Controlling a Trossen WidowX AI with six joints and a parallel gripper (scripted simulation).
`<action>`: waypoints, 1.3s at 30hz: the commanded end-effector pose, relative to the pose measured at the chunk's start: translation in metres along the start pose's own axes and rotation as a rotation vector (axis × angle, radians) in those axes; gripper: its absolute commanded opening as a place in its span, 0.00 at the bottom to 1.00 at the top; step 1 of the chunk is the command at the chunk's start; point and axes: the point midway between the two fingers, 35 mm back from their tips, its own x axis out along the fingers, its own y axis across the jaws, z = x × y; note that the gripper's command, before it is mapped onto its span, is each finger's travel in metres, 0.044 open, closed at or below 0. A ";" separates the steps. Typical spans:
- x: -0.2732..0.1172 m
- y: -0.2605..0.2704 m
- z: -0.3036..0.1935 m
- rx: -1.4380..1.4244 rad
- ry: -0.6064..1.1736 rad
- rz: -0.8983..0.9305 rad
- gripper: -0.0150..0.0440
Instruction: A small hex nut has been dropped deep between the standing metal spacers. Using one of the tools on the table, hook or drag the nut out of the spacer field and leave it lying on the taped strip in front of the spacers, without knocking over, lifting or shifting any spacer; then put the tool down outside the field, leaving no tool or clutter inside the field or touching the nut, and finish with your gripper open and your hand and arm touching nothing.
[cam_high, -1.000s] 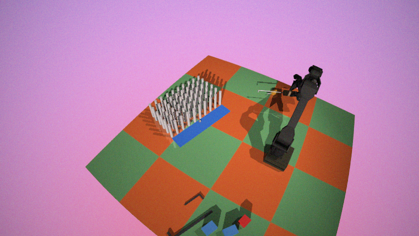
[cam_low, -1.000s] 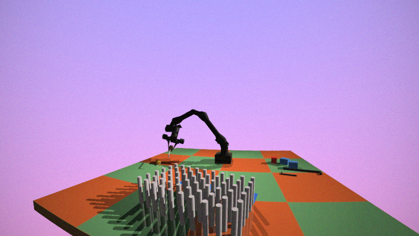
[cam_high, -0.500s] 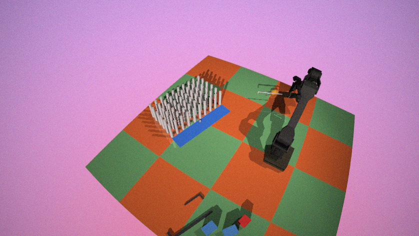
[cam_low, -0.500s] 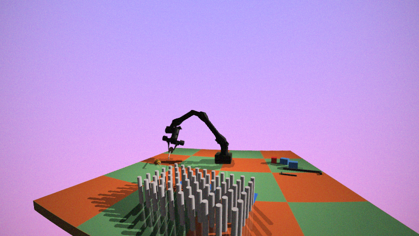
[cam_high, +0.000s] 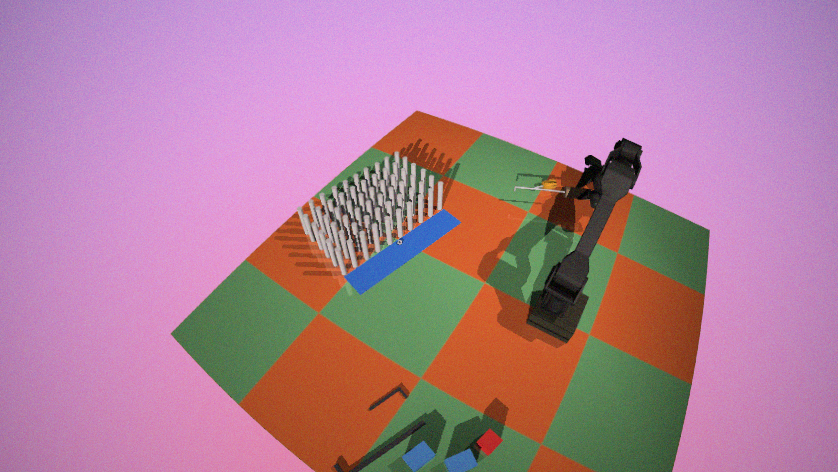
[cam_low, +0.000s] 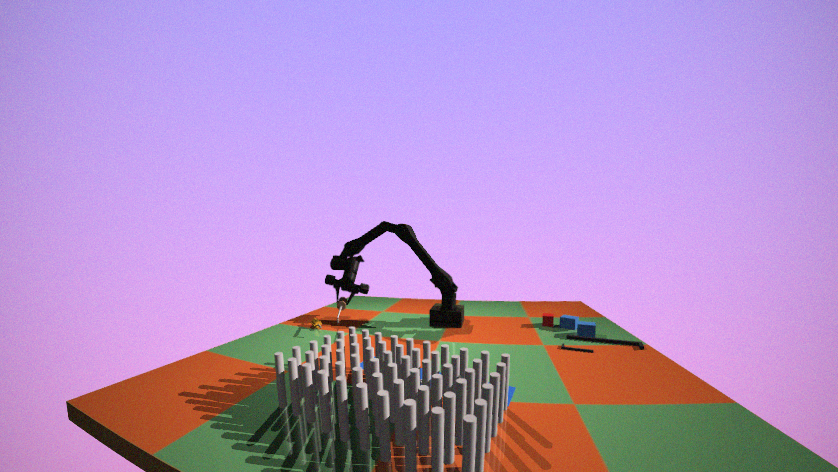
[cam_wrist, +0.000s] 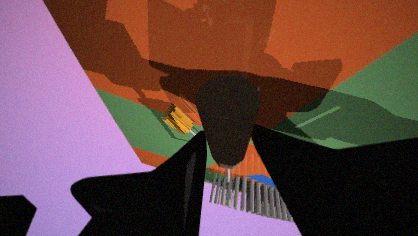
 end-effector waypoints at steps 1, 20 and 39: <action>0.004 -0.002 0.001 0.003 0.007 0.001 0.25; 0.018 -0.009 0.007 0.003 0.007 0.000 0.25; 0.033 -0.016 0.013 0.003 0.007 0.000 0.25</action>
